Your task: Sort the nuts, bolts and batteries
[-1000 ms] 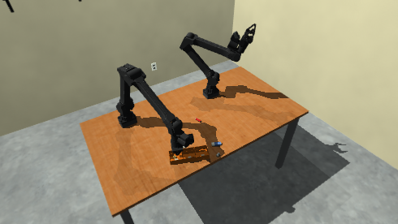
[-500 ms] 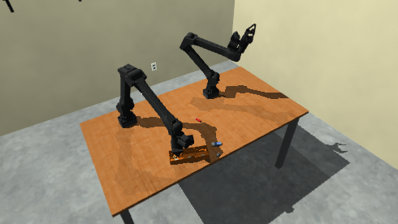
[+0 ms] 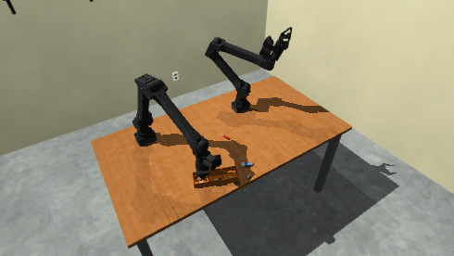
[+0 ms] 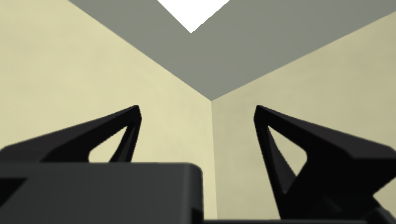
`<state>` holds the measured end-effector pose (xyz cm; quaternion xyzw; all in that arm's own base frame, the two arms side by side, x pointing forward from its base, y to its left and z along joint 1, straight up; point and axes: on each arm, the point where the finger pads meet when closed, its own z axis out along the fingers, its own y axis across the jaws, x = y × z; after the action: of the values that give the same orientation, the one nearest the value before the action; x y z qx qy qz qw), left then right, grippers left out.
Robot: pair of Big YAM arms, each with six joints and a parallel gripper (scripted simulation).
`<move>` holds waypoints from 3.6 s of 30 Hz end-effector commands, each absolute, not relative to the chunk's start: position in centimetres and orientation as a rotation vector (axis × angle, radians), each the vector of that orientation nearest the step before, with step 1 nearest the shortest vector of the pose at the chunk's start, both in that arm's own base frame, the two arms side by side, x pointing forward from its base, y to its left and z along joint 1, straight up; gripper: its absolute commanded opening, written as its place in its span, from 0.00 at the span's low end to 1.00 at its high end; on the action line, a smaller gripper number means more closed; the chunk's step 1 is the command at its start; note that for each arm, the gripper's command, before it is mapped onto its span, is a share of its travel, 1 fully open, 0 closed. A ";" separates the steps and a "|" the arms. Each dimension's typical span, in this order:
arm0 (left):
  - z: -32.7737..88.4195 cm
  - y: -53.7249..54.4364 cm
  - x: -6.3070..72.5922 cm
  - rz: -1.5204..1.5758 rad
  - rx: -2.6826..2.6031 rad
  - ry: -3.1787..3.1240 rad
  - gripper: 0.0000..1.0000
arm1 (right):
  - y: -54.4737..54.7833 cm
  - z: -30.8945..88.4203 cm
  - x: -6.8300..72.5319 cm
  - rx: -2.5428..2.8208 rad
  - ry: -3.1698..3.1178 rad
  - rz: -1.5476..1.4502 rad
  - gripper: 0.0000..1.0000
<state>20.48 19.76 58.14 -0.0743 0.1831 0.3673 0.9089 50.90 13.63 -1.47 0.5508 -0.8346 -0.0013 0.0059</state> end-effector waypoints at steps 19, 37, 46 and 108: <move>58.6 19.4 19.5 0.776 -0.143 0.346 1.00 | 14.7 2.3 53.6 1.773 -2.673 0.033 0.11; 58.6 19.4 19.5 0.776 -0.143 0.346 1.00 | 14.4 0.5 51.5 1.759 -2.651 0.018 0.21; 58.6 19.4 19.5 0.776 -0.143 0.346 1.00 | 14.4 0.5 51.4 1.759 -2.651 0.018 0.21; 58.6 19.4 19.5 0.776 -0.143 0.346 1.00 | 14.9 5.2 52.8 1.755 -2.650 0.017 0.21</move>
<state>20.48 19.76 58.14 -0.0743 0.1831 0.3673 0.9089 50.82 13.66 3.33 0.5510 -0.8345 0.0001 0.0011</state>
